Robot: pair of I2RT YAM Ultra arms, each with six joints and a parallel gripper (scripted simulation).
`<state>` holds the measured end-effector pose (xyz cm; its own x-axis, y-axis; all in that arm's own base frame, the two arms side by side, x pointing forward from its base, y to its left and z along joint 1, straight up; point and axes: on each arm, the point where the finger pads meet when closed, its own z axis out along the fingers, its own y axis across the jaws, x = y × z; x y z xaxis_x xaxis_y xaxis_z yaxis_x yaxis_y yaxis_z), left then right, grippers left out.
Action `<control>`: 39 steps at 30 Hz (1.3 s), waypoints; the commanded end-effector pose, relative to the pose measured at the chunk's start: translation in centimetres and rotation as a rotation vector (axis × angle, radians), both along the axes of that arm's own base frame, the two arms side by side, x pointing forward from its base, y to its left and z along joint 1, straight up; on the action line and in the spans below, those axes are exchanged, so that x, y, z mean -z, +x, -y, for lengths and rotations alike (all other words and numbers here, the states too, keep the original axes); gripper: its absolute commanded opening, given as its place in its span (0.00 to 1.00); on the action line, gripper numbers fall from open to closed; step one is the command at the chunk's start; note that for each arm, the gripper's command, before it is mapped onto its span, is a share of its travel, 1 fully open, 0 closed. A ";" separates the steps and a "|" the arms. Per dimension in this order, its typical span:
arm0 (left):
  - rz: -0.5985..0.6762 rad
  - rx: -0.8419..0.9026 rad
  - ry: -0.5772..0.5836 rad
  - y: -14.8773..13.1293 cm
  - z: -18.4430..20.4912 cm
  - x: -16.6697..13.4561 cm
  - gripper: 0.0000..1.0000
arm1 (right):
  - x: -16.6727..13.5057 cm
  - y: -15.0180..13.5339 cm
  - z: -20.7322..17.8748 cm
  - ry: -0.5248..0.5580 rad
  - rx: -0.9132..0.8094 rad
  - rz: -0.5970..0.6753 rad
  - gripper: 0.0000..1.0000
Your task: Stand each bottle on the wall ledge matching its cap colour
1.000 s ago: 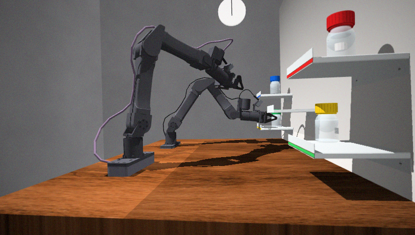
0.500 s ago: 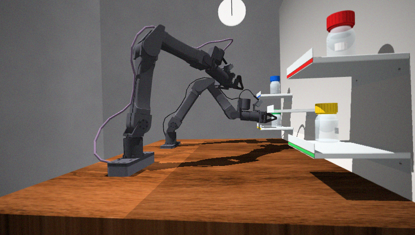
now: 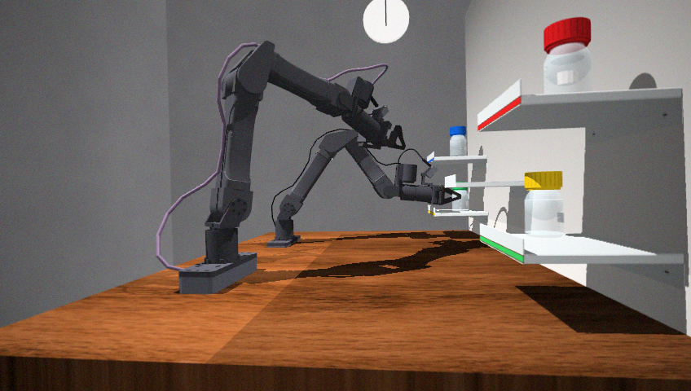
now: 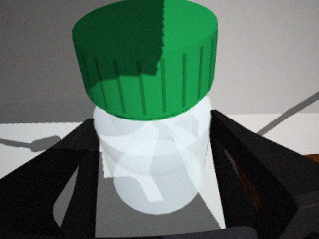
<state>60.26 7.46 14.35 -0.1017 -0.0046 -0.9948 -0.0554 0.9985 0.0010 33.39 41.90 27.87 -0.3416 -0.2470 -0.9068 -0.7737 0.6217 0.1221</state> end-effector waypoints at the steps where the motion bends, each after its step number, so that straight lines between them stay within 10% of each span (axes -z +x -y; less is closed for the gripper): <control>1: -0.024 -0.014 -0.005 -0.5 -0.6 0.4 0.50 | -1.2 0.4 0.3 0.011 0.017 0.014 1.00; 39: -0.025 -0.003 0.000 -5.7 -0.3 0.5 0.50 | -1.2 0.4 0.3 0.011 0.017 0.014 1.00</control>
